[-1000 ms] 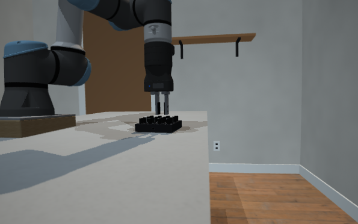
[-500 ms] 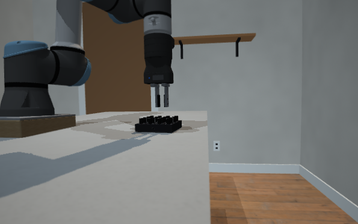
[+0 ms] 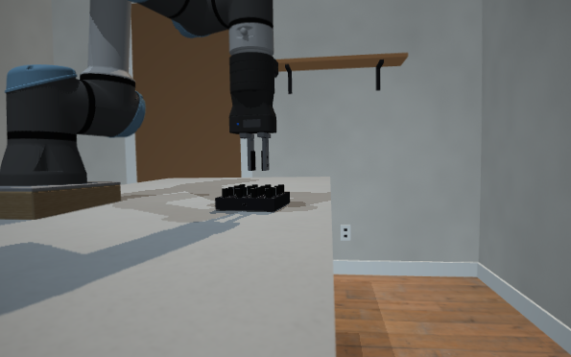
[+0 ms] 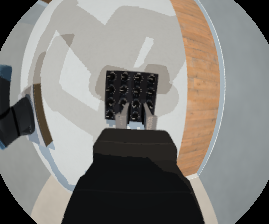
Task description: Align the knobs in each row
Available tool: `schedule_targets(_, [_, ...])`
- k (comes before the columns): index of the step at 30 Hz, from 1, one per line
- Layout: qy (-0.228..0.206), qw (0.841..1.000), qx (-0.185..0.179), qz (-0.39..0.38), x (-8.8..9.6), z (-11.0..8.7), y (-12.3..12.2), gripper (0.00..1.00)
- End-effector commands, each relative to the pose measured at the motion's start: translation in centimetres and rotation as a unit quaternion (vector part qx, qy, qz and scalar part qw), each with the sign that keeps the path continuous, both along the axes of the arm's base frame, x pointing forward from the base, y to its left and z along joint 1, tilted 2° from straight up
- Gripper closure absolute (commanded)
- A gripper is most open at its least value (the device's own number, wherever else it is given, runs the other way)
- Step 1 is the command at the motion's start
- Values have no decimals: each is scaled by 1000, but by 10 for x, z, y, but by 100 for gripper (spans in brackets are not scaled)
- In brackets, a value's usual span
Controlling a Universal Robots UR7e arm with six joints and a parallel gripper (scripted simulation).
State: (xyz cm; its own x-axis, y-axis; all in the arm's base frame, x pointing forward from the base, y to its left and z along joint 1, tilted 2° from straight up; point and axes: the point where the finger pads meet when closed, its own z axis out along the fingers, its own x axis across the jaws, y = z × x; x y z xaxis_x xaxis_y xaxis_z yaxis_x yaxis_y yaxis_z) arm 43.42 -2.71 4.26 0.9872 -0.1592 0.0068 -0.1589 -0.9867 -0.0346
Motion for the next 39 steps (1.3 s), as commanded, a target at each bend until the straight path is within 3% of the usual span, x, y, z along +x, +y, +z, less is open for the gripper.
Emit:
schedule_targets(1, [0,1000,0,-11,1,1,0,54])
schedule_targets(12, [2,996,1,-86,2,3,2,54])
schedule_targets(20, [6,978,2,-210,5,6,4,54])
schedule_targets(22, [6,978,2,-210,5,6,4,54])
schedule_targets(30, [11,939,4,-343,7,10,4,54])
schedule_targets(37, [14,895,6,-445,7,12,3,54])
schedule_targets(39, [14,895,6,-445,7,12,3,54])
